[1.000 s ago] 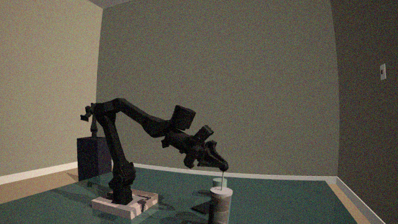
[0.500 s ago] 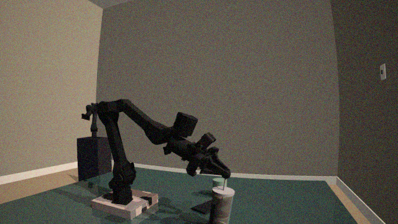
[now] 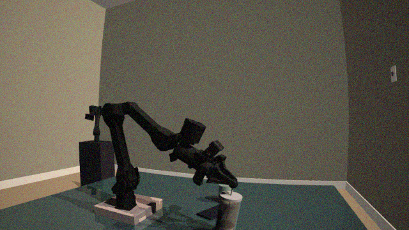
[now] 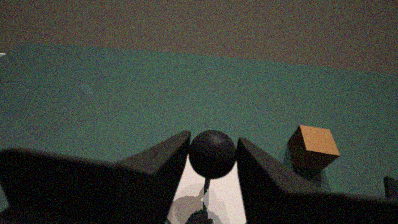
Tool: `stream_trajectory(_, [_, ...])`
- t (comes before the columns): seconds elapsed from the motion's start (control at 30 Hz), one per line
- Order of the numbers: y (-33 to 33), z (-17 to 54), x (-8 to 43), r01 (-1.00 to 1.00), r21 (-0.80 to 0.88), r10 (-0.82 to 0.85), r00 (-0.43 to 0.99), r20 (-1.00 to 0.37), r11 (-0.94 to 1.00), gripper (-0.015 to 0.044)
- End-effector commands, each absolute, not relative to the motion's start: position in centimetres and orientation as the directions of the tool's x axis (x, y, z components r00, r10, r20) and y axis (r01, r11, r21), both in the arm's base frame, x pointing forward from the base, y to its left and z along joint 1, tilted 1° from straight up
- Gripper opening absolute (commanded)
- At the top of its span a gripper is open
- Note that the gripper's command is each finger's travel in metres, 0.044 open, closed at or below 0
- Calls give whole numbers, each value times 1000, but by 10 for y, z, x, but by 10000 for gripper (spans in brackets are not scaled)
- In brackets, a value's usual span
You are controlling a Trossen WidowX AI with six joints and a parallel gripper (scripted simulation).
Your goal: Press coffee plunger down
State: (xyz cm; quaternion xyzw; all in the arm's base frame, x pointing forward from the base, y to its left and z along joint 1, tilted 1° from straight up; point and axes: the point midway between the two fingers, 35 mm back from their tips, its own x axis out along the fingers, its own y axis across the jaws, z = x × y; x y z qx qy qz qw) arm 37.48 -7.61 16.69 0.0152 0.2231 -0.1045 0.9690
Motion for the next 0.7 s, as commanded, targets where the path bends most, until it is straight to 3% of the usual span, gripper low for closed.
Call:
stream_trajectory(0.0, [-76, 152, 374, 205, -24, -191, 857, -478, 978, 117])
stream_trajectory(0.67, [-77, 154, 376, 205, -24, -191, 857, -478, 978, 117])
